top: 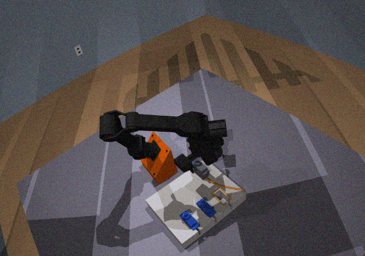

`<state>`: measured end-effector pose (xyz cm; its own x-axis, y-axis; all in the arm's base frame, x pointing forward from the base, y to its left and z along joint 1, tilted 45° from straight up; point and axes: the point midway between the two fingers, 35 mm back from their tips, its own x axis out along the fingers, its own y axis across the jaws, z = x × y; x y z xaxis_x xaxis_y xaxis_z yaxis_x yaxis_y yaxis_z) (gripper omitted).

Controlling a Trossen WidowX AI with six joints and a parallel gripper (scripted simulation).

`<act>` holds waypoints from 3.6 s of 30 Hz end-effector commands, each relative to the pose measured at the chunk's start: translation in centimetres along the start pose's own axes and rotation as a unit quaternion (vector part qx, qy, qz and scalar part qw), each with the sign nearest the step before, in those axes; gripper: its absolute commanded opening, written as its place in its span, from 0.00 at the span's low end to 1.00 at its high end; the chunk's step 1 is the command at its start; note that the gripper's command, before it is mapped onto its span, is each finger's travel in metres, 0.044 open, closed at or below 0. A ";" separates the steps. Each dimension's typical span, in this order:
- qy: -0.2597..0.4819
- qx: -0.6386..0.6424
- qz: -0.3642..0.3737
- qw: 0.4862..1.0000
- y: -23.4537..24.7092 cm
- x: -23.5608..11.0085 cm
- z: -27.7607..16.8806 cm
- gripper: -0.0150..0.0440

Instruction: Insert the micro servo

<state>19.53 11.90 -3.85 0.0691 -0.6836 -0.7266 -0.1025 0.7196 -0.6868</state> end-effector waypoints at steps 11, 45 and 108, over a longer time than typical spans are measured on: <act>0.000 -0.003 -0.004 1.000 -0.2 2.0 -0.1 1.00; 0.000 -0.003 -0.004 1.000 -0.5 -1.1 0.1 0.25; -0.003 0.003 -0.005 1.000 -1.6 0.1 13.4 0.25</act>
<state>32.95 12.61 -2.85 0.0727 -0.6859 -0.7240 -0.0909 0.7184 -0.6897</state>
